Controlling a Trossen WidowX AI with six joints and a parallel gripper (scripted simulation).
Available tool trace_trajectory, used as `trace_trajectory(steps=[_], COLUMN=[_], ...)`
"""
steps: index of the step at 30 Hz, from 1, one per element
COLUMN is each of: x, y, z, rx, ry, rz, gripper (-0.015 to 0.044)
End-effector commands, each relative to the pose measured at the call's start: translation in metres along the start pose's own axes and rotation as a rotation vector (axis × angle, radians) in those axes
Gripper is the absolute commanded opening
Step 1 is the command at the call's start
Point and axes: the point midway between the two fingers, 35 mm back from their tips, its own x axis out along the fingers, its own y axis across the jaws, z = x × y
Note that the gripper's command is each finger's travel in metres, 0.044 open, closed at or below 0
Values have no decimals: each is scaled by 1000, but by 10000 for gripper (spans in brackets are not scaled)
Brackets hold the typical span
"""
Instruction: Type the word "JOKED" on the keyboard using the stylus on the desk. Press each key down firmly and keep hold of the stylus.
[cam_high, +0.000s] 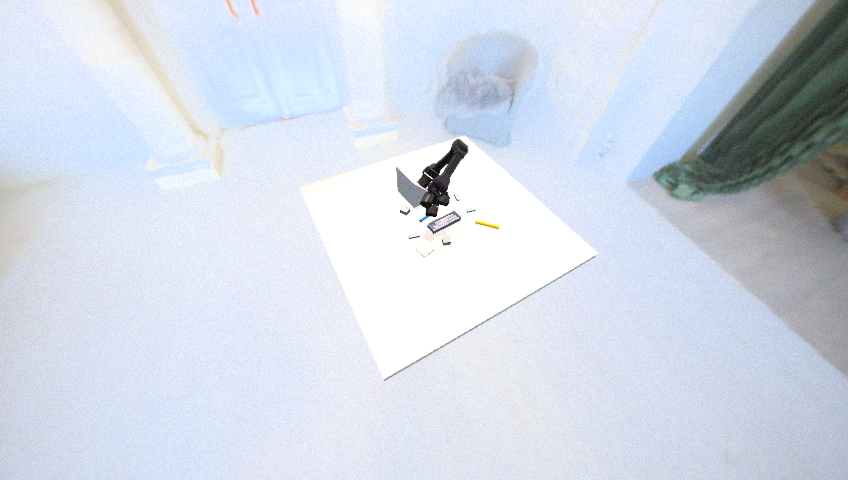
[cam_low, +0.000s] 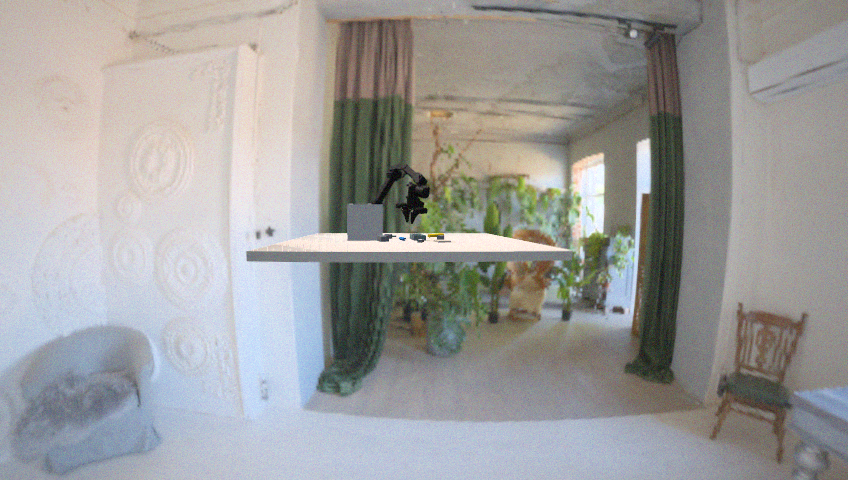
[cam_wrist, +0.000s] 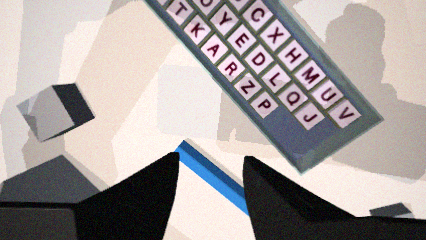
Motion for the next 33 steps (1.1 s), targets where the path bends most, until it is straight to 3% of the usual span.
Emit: trace_trajectory(steps=[1, 9, 33], x=[5, 18, 25], y=[-18, -26, -32], z=[-43, -80, -78], rx=[-516, -987, -992], ry=[-120, -303, -305], rz=[100, 108, 107], gripper=[150, 150, 150])
